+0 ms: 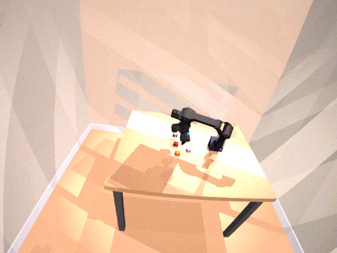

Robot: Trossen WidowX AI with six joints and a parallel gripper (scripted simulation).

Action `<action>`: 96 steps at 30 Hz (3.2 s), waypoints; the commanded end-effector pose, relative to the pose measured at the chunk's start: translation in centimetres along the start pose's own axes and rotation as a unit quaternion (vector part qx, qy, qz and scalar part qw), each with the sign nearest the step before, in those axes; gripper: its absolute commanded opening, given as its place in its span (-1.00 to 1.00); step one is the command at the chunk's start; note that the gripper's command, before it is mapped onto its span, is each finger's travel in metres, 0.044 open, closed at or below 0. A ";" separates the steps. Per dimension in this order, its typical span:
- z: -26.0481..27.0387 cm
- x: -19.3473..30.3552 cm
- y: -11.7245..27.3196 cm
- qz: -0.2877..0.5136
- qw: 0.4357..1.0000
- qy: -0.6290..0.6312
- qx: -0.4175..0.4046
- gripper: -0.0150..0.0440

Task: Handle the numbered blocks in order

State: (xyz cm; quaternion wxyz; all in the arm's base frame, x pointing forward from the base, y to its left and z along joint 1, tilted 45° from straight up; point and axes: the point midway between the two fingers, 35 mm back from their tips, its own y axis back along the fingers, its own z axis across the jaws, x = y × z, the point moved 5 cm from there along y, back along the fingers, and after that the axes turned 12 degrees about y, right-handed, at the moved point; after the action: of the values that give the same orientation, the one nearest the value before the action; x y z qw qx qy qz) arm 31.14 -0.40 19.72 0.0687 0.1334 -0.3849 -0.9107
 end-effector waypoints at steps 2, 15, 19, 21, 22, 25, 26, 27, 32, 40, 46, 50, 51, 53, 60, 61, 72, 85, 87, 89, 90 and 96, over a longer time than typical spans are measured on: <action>0.3 -0.7 -0.2 0.003 1.000 -0.011 -0.005 0.86; 0.3 -0.7 -0.2 0.003 1.000 -0.011 -0.005 0.86; 0.3 -0.7 -0.2 0.003 1.000 -0.011 -0.005 0.86; -0.4 -0.7 -0.2 0.003 1.000 -0.012 -0.004 0.86; -1.3 -0.7 -0.2 0.003 1.000 -0.013 -0.003 0.86; -5.8 -0.4 -0.1 0.005 1.000 -0.018 0.001 0.86; -7.4 -0.3 -0.1 0.005 1.000 -0.017 0.001 0.86; -8.8 -0.2 -0.2 0.004 1.000 -0.015 0.000 0.86; -11.3 0.3 -0.3 0.003 1.000 -0.011 -0.002 0.86; -11.3 0.3 -0.3 0.003 1.000 -0.011 -0.002 0.86; -11.3 0.3 -0.3 0.003 1.000 -0.011 -0.002 0.86; -11.3 0.3 -0.3 0.003 1.000 -0.011 -0.002 0.86; -11.3 0.3 -0.3 0.003 1.000 -0.011 -0.002 0.86; -11.5 0.3 -0.2 0.003 1.000 -0.011 -0.002 0.86; -20.5 2.3 -0.2 0.003 1.000 -0.010 0.001 0.86; -20.8 2.4 -0.2 0.003 1.000 -0.010 0.001 0.86; -20.8 2.4 -0.2 0.003 1.000 -0.010 0.001 0.86; -20.5 2.3 -0.2 0.003 1.000 -0.010 0.001 0.86; -18.3 1.4 0.0 0.003 1.000 -0.011 0.003 0.86; -14.8 0.2 0.2 0.003 1.000 -0.012 0.005 0.86; -13.0 -0.3 0.2 0.003 1.000 -0.012 0.005 0.86; -2.2 -1.0 -0.1 0.003 1.000 -0.012 -0.001 0.86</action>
State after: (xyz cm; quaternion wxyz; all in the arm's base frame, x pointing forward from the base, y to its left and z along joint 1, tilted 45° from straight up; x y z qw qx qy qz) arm 34.17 -4.22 16.24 0.0663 0.1281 -0.3905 -0.9092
